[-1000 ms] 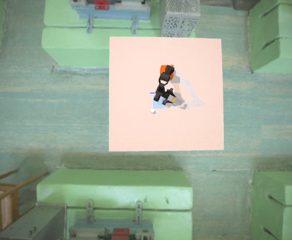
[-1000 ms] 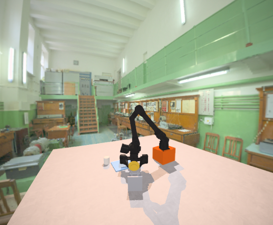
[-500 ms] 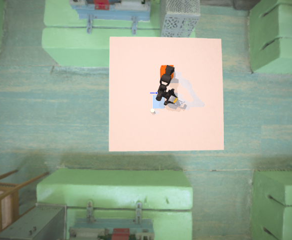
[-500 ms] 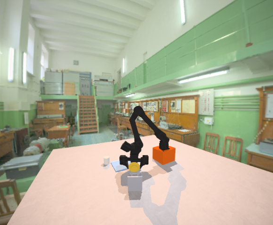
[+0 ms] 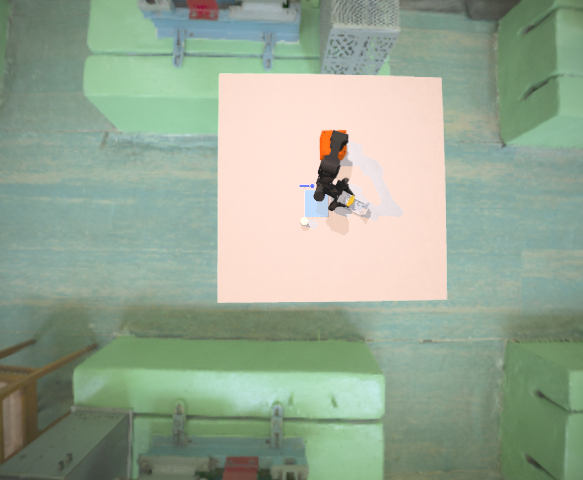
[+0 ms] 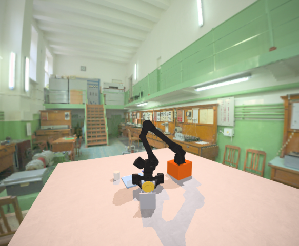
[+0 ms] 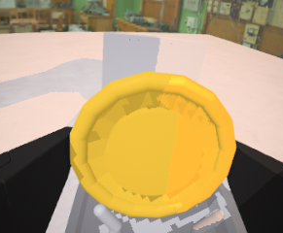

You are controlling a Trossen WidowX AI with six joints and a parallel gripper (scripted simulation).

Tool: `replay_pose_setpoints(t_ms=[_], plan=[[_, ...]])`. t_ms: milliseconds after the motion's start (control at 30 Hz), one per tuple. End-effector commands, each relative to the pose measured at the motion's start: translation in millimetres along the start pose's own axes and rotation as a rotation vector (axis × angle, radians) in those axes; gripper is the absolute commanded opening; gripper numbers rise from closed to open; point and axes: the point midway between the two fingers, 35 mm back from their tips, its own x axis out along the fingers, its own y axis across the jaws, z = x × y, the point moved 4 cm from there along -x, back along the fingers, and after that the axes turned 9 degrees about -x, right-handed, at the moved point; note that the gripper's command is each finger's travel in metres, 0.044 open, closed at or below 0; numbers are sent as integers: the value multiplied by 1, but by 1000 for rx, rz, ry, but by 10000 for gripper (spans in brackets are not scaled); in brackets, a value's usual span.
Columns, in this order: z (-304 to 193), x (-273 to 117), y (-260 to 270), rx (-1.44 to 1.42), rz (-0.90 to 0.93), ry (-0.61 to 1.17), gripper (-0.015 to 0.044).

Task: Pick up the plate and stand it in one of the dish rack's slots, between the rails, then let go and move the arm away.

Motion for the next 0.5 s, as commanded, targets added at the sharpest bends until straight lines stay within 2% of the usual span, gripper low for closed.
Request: replay_pose_setpoints(t_ms=[0,300,467], plan=[[3,0,-2,-7,-1,-1,0],[3,0,-2,-7,-1,-1,0],[3,0,-2,-11,-2,-1,131]])
